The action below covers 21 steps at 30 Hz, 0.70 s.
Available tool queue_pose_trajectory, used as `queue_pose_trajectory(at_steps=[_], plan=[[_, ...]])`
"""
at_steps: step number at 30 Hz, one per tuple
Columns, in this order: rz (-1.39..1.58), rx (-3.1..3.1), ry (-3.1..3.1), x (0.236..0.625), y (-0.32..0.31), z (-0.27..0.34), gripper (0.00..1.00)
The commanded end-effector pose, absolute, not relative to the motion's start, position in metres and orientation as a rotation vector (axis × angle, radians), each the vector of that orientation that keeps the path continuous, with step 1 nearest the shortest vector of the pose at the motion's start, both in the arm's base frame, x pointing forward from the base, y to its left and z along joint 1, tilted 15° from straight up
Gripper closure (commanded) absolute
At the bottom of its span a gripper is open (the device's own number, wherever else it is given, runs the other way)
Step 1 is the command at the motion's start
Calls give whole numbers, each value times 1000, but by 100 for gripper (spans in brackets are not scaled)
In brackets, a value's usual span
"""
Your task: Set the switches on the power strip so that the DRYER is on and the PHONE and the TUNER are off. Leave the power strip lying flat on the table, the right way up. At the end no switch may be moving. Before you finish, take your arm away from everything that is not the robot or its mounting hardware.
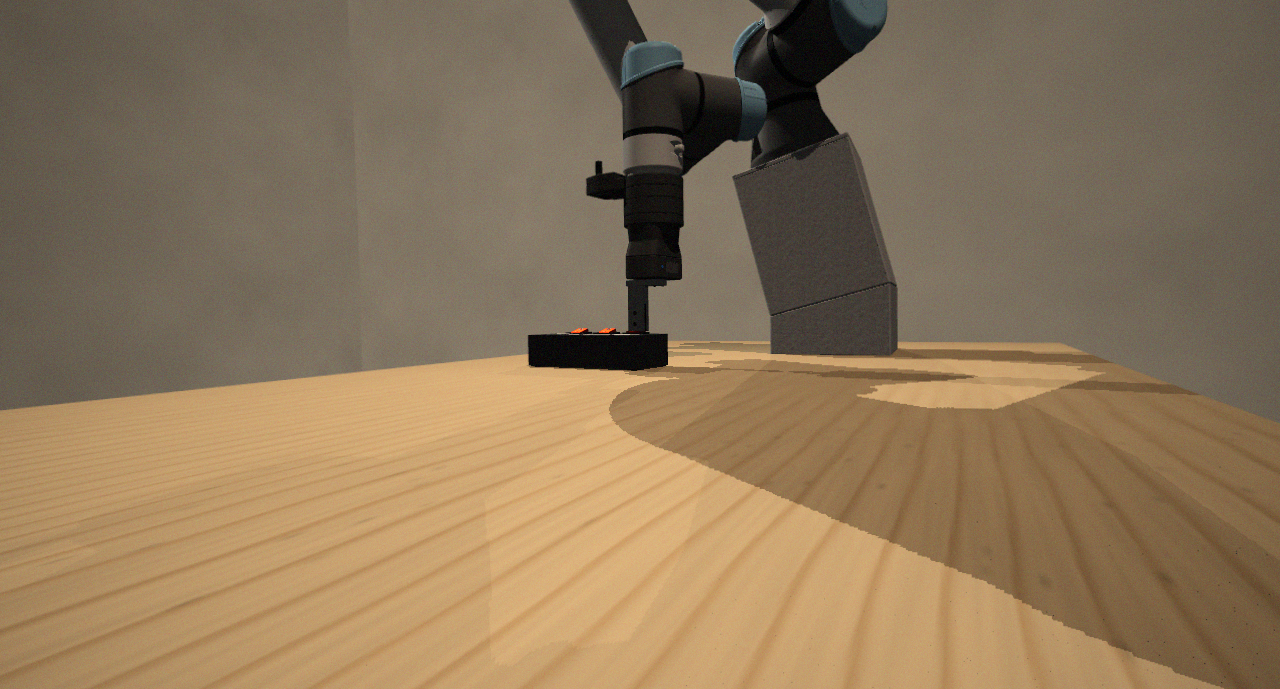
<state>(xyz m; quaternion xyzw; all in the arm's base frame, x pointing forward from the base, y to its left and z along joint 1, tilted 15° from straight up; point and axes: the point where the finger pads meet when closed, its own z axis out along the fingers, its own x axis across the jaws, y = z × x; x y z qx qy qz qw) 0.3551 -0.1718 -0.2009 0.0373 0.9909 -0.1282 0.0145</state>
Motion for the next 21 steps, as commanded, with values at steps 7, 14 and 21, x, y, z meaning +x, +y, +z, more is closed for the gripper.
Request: queue_pose_trajectory(at_steps=[7,14,21], plan=[[-396,117,3086,355,-172,-202,100],[-396,117,3086,355,-170,-194,100],[-396,117,3086,355,-166,-179,100]])
